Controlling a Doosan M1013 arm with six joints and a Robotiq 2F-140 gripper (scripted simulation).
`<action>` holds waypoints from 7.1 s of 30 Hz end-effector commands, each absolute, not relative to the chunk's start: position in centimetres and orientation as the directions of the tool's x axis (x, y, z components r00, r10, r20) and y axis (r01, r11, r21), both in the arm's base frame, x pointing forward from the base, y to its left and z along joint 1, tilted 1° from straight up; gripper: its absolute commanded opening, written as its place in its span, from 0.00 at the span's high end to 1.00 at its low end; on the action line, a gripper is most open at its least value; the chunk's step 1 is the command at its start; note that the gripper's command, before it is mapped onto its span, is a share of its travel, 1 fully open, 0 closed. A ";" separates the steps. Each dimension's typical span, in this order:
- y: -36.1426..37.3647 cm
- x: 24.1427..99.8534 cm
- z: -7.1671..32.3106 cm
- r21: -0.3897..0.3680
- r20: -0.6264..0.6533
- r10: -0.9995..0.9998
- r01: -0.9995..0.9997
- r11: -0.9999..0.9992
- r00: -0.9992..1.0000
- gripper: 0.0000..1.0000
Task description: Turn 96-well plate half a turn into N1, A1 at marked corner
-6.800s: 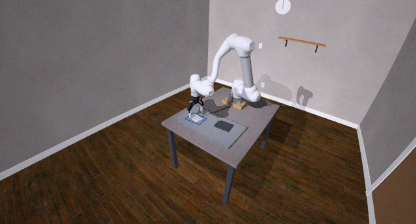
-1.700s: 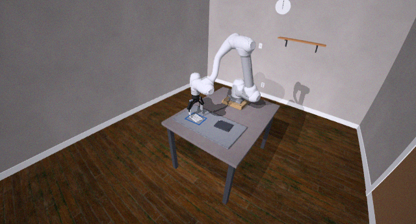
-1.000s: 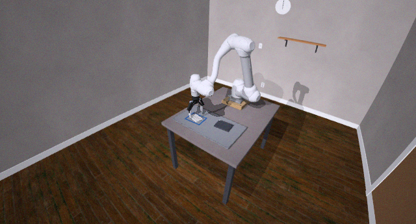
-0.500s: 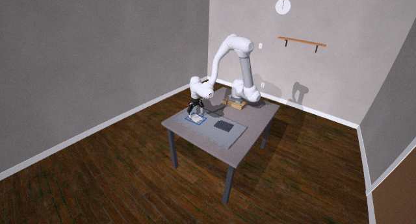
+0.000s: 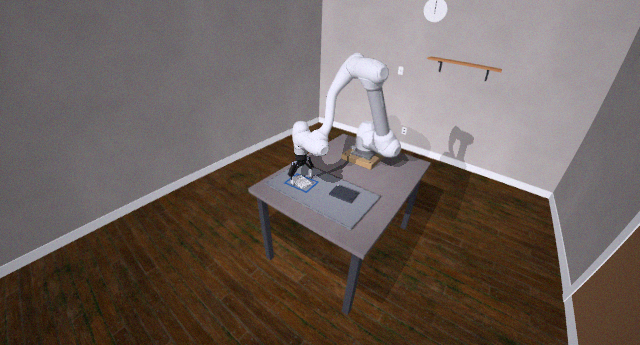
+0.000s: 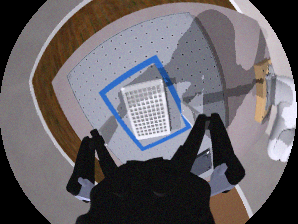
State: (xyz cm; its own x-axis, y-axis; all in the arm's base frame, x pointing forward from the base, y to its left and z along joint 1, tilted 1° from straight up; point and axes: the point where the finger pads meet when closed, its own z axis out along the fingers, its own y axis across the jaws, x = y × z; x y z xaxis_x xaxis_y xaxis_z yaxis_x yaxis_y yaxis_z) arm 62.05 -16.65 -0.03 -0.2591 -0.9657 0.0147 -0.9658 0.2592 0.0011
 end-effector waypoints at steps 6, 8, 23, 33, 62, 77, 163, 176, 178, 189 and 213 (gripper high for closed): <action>-16.7 62.1 -0.3 0.001 0.014 -0.966 -0.966 0.259 -0.259 0.00; -16.7 62.1 -0.3 0.001 0.014 -0.966 -0.966 0.259 -0.259 0.00; -16.7 62.1 -0.3 0.001 0.014 -0.966 -0.966 0.259 -0.259 1.00; -16.7 62.1 -0.3 0.001 0.014 -0.966 -0.966 0.259 -0.259 1.00; -16.6 62.1 2.0 0.001 0.014 -0.966 -0.966 0.259 -0.259 1.00; -16.6 62.1 4.2 0.001 0.014 -0.966 -0.966 0.259 -0.259 1.00; -0.7 58.4 6.3 0.014 -0.002 -0.198 -0.198 -0.980 0.980 1.00; 2.9 57.6 6.4 0.014 -0.003 -0.087 -0.087 -0.996 0.996 1.00; 3.6 57.4 6.5 0.014 -0.003 -0.087 -0.087 -0.996 0.996 1.00; 6.5 56.8 6.5 0.014 -0.003 -0.087 -0.087 -0.996 0.996 1.00; 13.6 55.1 6.7 0.014 -0.003 -0.087 -0.087 -0.996 0.996 1.00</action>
